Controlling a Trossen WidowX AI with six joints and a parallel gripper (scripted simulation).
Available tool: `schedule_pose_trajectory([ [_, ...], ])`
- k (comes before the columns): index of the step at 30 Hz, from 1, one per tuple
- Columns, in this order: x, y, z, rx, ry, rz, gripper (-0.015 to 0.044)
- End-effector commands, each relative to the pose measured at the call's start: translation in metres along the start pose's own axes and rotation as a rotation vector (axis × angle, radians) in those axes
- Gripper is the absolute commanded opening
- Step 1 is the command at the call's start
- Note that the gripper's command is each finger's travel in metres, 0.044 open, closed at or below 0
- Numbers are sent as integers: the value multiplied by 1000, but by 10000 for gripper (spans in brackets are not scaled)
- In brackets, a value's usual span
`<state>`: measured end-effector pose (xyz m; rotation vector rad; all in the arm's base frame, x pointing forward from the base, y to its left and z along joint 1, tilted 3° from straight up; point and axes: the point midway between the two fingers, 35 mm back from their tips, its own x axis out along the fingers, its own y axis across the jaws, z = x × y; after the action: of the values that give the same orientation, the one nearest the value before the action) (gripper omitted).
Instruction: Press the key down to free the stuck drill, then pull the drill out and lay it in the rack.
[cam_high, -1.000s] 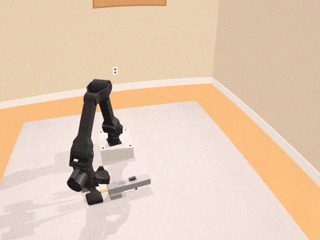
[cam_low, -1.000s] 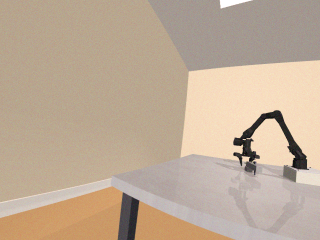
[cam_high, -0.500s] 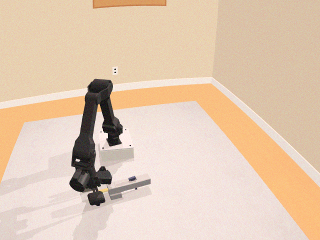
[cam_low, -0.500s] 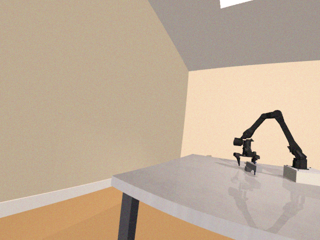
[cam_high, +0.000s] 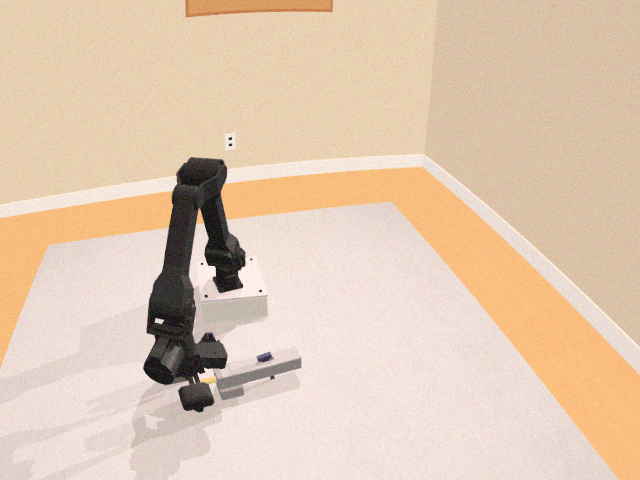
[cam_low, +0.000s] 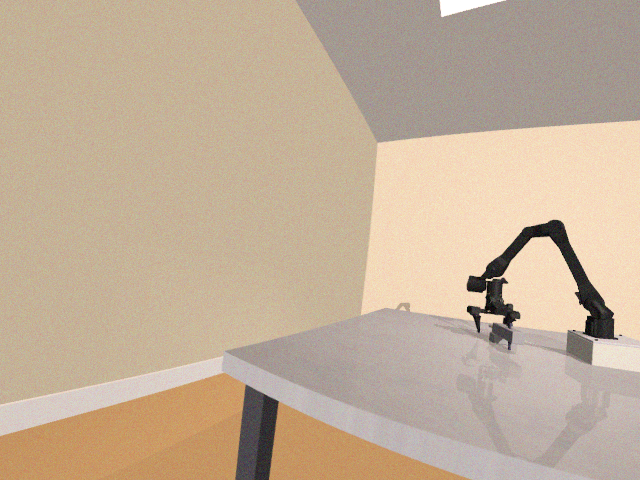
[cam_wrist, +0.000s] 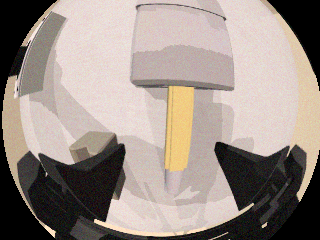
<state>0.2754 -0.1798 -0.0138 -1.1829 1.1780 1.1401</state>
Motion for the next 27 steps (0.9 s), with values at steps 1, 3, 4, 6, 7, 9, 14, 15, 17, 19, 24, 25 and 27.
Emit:
schedule_pose_trajectory([
  [1,1,1,2,4,-3,1,440],
  [3,2,1,3,4,-3,1,440],
  [4,2,1,3,4,-3,1,440],
  [6,2,1,4,4,-3,1,440],
  [7,3,2,5,4,-3,1,440],
  [9,1,0,3,0,0,-1,387],
  [14,1,0,3,0,0,-1,256],
  [15,1,0,3,0,0,-1,230],
  [17,1,0,3,0,0,-1,177],
  [19,1,0,3,0,0,-1,125],
  [24,1,0,3,0,0,-1,33],
  [25,1,0,3,0,0,-1,26],
  [27,1,0,3,0,0,-1,13],
])
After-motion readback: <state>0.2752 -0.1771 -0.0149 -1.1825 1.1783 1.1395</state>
